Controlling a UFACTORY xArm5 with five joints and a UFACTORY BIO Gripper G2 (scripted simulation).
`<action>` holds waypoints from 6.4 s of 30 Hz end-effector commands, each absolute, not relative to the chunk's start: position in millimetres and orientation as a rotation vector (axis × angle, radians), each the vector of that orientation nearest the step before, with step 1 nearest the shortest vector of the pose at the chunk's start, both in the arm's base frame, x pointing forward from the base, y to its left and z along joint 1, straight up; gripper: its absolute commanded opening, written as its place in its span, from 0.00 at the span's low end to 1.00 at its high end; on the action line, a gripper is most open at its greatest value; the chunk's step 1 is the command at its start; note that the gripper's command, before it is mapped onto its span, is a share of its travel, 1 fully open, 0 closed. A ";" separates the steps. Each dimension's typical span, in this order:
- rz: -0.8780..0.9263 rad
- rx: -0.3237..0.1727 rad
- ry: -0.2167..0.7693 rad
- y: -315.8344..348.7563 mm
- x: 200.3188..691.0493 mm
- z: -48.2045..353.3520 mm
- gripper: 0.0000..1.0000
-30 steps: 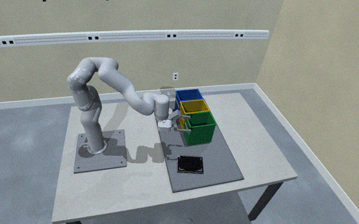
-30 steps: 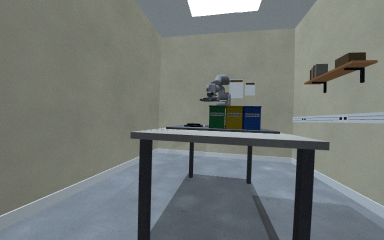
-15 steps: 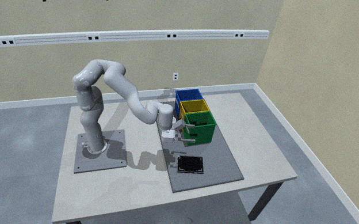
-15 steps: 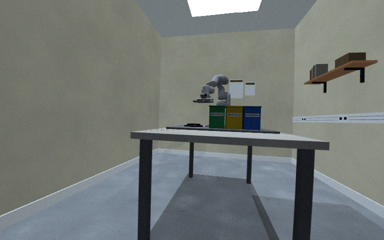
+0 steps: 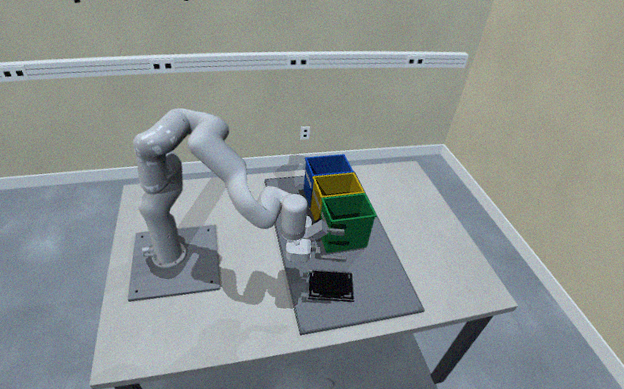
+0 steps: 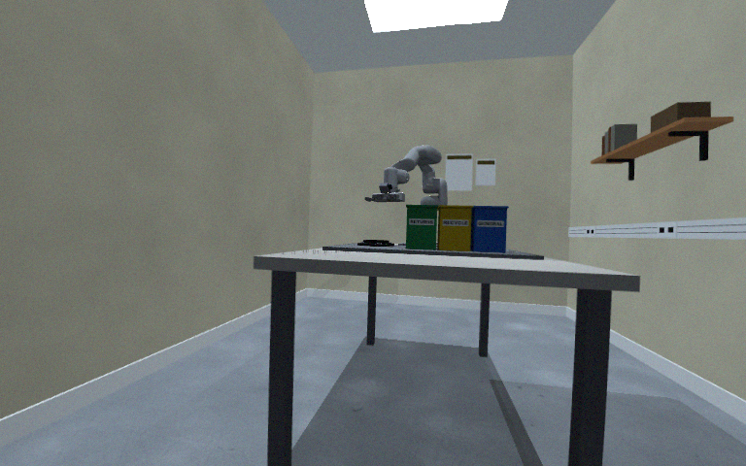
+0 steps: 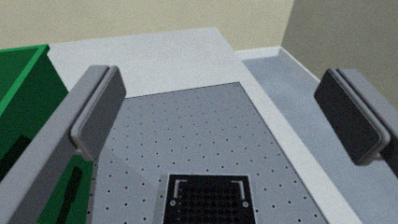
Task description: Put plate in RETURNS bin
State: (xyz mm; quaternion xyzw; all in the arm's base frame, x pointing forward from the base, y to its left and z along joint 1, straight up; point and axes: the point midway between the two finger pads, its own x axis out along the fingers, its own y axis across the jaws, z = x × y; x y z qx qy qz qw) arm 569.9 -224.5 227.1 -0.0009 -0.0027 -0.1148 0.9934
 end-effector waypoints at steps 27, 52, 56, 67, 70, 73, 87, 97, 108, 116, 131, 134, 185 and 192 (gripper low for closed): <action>-0.229 -0.003 -0.010 -227.0 572.0 207.5 0.37; -0.229 -0.003 -0.010 -227.2 572.3 169.1 0.37; -0.229 -0.003 -0.010 -227.2 572.3 162.4 0.37; -0.229 -0.003 -0.010 -227.3 572.4 147.4 0.37; -0.229 -0.003 -0.010 -227.3 572.4 142.4 0.37; -0.229 -0.003 -0.010 -227.3 572.5 137.3 0.37; -0.229 -0.003 -0.010 -227.4 572.6 117.3 0.37; -0.229 -0.003 -0.010 -227.5 572.7 103.9 0.37; -0.229 -0.003 -0.010 -227.5 572.8 87.2 0.37; -0.229 -0.003 -0.010 -227.6 572.8 75.5 0.37; -0.229 -0.003 -0.010 -227.6 573.0 53.8 0.37; -0.229 -0.003 -0.010 -227.6 573.0 53.8 0.37; -0.229 -0.003 -0.010 -227.7 573.1 33.8 0.37; -0.229 -0.003 -0.010 -227.7 573.1 33.7 0.37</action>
